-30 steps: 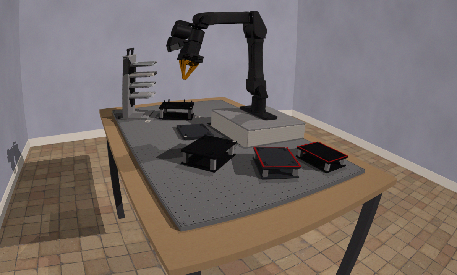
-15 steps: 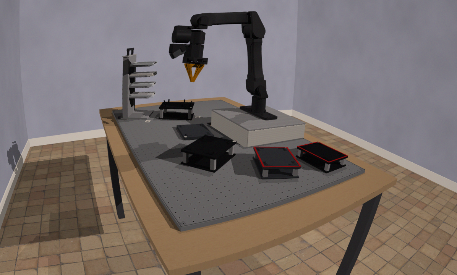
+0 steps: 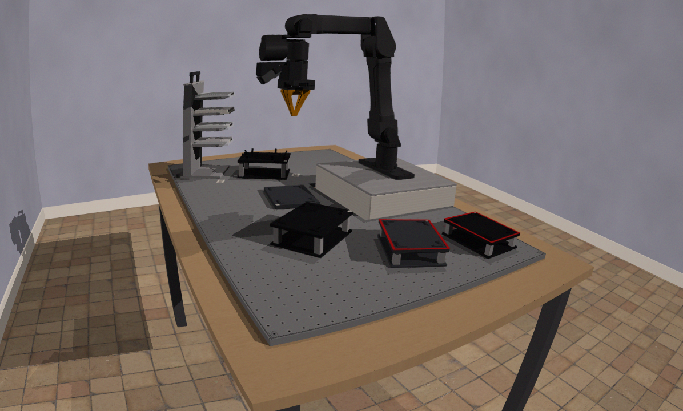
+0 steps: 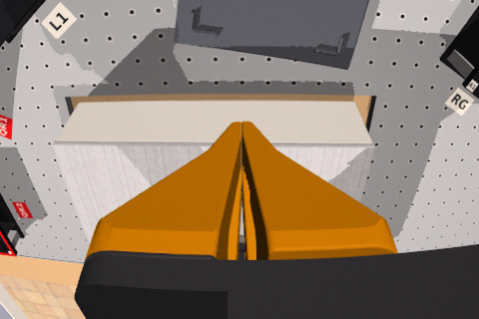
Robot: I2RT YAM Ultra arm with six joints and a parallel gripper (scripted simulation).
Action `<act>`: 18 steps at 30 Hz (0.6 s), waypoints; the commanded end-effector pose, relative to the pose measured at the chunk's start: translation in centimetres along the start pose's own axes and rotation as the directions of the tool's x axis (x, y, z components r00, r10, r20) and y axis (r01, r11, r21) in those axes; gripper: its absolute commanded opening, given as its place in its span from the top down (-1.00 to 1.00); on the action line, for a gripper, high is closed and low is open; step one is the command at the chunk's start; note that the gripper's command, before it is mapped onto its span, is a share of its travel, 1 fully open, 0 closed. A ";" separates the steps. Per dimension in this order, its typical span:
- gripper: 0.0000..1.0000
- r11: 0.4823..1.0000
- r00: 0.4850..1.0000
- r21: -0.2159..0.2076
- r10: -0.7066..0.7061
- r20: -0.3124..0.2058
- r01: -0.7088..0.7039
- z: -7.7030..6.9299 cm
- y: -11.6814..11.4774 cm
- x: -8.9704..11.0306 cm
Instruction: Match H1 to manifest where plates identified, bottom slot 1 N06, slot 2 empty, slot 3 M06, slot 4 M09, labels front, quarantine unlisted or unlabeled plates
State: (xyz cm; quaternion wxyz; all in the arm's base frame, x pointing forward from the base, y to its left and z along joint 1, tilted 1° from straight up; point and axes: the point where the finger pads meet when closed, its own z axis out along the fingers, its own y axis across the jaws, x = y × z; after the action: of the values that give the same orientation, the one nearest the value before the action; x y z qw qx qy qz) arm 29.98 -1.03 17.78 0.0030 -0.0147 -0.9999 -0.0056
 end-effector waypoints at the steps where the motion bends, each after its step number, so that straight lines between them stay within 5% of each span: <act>1: 1.00 1.000 1.000 0.004 0.004 0.013 -0.004 -0.8 -1.0 -0.4; 7: 1.00 1.000 0.999 0.005 0.004 0.048 -0.004 -1.5 -2.3 -0.8; 18: 1.00 1.000 1.000 0.001 0.004 0.011 -0.004 -0.7 -5.9 -1.4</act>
State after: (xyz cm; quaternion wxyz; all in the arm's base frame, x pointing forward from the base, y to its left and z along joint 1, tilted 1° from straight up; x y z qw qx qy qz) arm 30.60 -6.10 17.44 0.0126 -0.0292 -0.9995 -0.0068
